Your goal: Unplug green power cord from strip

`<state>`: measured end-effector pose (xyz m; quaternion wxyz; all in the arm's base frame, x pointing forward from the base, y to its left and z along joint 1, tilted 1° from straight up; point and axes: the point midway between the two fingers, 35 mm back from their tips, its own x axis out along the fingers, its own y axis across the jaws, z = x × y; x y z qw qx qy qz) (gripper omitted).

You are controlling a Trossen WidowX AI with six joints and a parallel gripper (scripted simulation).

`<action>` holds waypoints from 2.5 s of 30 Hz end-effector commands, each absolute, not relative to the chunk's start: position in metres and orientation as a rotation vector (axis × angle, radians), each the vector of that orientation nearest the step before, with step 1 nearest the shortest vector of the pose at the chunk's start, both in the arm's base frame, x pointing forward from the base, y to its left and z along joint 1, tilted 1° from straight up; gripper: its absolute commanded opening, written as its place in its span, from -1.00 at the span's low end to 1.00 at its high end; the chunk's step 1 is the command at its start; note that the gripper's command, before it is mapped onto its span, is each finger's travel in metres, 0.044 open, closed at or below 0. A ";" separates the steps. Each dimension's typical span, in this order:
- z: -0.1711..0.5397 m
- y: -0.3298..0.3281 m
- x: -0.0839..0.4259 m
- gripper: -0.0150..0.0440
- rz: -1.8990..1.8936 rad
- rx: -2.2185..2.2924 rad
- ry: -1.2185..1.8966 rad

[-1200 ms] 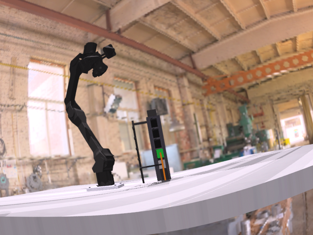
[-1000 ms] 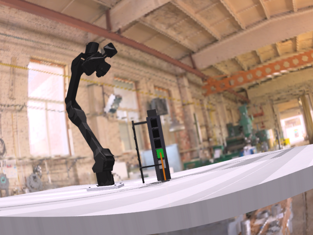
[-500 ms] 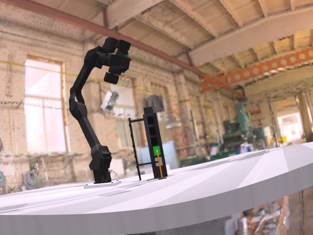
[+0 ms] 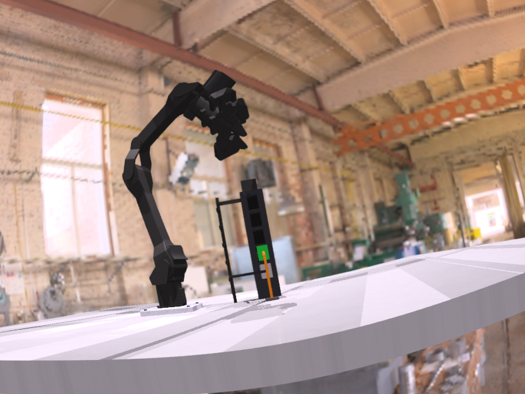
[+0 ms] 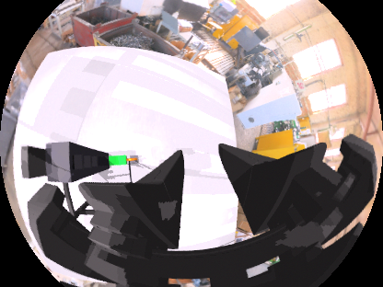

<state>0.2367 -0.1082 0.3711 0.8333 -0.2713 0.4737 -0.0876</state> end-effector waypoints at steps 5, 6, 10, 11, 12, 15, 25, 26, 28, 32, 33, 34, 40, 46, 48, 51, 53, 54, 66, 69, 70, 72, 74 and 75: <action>0.277 -0.097 0.264 0.05 -0.450 0.221 1.131; 0.270 -0.096 0.265 0.05 -0.476 0.274 1.140; 0.244 -0.092 0.266 0.05 -0.589 0.484 1.172; 0.238 -0.090 0.266 0.05 -0.620 0.536 1.179; 0.232 -0.089 0.266 0.05 -0.653 0.587 1.185; 0.213 -0.085 0.265 0.05 -0.756 0.739 1.203; 0.159 -0.070 0.254 0.05 -1.125 1.154 1.218; 0.159 -0.070 0.254 0.05 -1.125 1.154 1.218; 0.159 -0.070 0.254 0.05 -1.125 1.154 1.218; 0.159 -0.070 0.254 0.05 -1.125 1.154 1.218; 0.159 -0.070 0.254 0.05 -1.125 1.154 1.218; 0.159 -0.070 0.254 0.05 -1.125 1.154 1.218; 0.159 -0.071 0.254 0.05 -1.125 1.154 1.218; 0.159 -0.064 0.254 0.05 -1.125 1.155 1.218; 0.159 -0.060 0.254 0.05 -1.125 1.155 1.218; 0.159 -0.055 0.253 0.05 -1.125 1.155 1.219; 0.159 -0.052 0.253 0.05 -1.124 1.156 1.219; 0.159 -0.050 0.253 0.05 -1.124 1.156 1.219; 0.159 -0.031 0.251 0.05 -1.124 1.157 1.220; 0.159 -0.030 0.250 0.05 -1.124 1.157 1.220; 0.158 -0.030 0.250 0.05 -1.124 1.157 1.220; 0.157 -0.030 0.251 0.05 -1.124 1.157 1.220; 0.154 -0.030 0.251 0.05 -1.124 1.157 1.220; 0.153 -0.030 0.251 0.05 -1.124 1.157 1.220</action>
